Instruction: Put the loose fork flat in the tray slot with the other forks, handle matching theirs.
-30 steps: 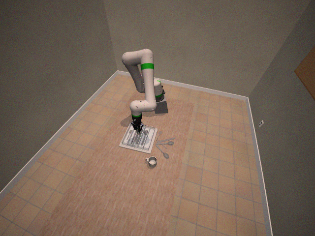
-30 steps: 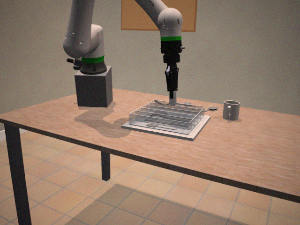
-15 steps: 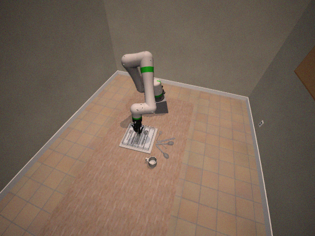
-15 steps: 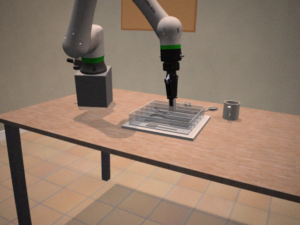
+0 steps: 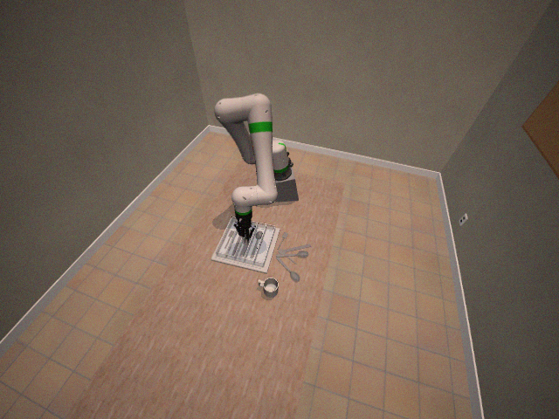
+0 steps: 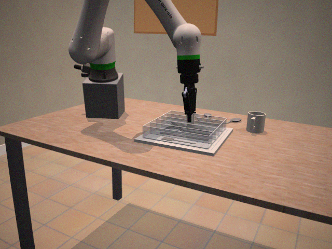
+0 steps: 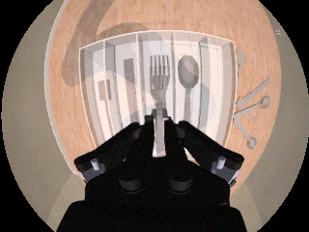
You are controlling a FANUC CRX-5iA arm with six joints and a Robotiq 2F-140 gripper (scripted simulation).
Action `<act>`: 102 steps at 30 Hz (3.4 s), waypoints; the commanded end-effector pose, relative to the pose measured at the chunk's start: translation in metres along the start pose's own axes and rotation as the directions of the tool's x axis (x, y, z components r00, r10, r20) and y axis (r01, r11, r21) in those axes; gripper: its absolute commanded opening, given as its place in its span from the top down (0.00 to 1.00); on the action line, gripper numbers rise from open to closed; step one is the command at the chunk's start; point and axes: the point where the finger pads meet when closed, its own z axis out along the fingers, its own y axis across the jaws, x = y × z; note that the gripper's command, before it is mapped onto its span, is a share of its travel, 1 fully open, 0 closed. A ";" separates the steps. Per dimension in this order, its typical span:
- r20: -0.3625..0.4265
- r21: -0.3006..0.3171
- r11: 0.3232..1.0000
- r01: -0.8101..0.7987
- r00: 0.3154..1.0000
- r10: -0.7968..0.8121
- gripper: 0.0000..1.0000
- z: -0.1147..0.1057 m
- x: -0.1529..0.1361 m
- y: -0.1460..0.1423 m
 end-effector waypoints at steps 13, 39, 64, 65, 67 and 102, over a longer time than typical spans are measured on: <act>0.000 0.000 1.000 0.000 1.000 0.000 0.98 0.004 0.000 0.000; 0.000 0.000 1.000 0.000 1.000 0.000 0.86 0.004 0.000 0.000; 0.000 0.000 1.000 0.000 1.000 0.000 0.86 0.004 0.000 0.000; 0.000 0.000 1.000 0.000 1.000 0.000 0.86 0.004 0.000 0.000; 0.000 0.000 1.000 0.000 1.000 0.000 0.86 0.004 0.000 0.000; 0.000 0.000 1.000 0.000 1.000 0.000 0.86 -0.094 -0.009 0.000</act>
